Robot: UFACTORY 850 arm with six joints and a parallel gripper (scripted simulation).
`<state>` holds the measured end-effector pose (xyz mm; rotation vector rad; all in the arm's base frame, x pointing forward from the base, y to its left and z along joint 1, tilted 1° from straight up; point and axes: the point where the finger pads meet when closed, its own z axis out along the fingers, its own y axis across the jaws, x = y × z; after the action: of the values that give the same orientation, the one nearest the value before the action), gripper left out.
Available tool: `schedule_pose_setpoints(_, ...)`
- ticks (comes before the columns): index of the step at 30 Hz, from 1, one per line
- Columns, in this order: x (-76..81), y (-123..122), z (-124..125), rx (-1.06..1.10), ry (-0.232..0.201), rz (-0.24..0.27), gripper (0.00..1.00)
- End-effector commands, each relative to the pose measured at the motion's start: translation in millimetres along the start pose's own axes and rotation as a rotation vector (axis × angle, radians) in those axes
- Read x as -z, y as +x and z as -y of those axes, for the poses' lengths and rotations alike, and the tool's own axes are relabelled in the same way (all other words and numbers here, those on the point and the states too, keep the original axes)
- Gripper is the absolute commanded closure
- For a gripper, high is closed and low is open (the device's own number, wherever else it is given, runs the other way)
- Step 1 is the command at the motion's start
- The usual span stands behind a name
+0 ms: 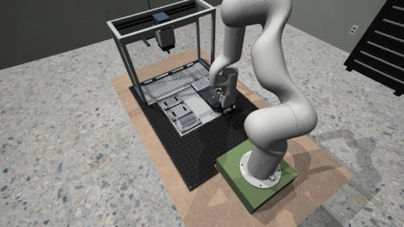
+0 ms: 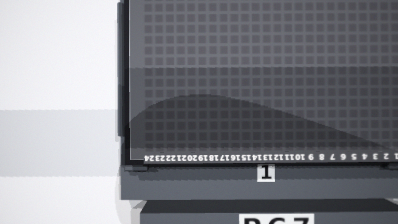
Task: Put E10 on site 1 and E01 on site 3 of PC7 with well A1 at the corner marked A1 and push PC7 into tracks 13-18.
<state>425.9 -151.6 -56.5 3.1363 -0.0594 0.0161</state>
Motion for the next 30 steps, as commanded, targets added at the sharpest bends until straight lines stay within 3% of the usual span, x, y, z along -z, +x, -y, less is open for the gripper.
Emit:
schedule_pose_setpoints(1, 0.5, 4.5, -0.3, 0.0, -0.003, 0.0, 0.18)
schedule_pose_setpoints(30, 0.6, 29.6, -0.3, 0.0, -0.003, 0.0, 0.18)
